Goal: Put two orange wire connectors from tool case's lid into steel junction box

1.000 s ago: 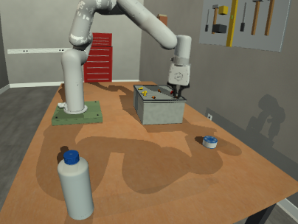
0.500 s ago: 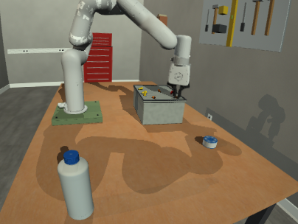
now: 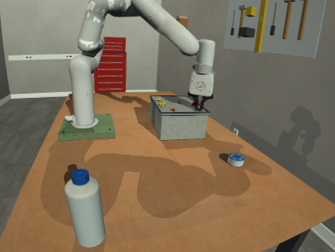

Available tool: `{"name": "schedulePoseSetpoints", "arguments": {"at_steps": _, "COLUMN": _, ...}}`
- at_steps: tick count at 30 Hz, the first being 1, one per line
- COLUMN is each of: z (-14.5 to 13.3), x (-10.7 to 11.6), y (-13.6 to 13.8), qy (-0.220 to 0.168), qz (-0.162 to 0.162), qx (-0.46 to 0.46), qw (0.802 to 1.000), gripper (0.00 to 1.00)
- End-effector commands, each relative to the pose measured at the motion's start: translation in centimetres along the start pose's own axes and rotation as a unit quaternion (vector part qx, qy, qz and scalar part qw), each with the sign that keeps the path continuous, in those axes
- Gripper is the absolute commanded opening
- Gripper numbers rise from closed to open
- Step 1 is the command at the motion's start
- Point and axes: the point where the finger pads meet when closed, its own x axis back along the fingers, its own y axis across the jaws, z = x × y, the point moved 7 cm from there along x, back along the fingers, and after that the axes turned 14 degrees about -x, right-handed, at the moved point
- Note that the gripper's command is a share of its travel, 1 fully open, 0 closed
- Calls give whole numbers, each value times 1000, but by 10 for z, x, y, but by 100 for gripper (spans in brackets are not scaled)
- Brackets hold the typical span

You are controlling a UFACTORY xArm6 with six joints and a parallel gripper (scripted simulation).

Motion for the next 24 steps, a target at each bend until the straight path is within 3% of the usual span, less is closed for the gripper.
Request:
{"name": "schedulePoseSetpoints", "arguments": {"at_steps": 1, "z": 1, "x": 2, "y": 1, "qy": 1, "qz": -2, "qx": 0, "qw": 1000, "gripper": 3}}
{"name": "schedulePoseSetpoints", "arguments": {"at_steps": 11, "z": 0, "x": 7, "y": 1, "qy": 1, "qz": -2, "qx": 0, "qw": 1000, "gripper": 3}}
{"name": "schedulePoseSetpoints", "arguments": {"at_steps": 24, "z": 0, "x": 53, "y": 1, "qy": 1, "qz": -2, "qx": 0, "qw": 1000, "gripper": 3}}
